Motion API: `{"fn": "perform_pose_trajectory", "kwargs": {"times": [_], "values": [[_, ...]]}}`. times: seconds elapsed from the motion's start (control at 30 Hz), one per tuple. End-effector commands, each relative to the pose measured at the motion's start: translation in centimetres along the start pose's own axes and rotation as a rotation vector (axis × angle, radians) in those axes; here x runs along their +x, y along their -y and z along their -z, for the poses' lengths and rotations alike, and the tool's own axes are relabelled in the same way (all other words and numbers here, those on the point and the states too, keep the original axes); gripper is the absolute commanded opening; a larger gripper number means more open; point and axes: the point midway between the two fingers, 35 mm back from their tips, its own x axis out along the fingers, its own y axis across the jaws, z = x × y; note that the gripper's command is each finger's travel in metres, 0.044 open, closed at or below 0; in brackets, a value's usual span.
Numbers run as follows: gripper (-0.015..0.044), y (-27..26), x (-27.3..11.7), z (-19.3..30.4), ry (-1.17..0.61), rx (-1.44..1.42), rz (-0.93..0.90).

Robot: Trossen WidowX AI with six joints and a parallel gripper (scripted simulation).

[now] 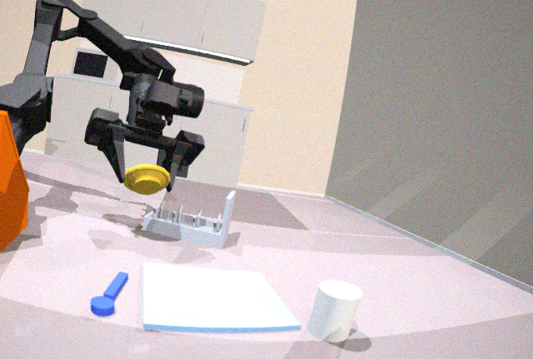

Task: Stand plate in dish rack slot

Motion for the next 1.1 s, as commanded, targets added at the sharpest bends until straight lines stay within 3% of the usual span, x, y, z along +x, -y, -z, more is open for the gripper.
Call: {"fn": "perform_pose_trajectory", "kwargs": {"times": [0.0,1.07], "values": [[0.0,-0.5,0.4,-0.1,0.075,-0.06,-0.044],[0.0,-4.1,-0.6,2.4,0.618,-0.328,-0.572]]}}
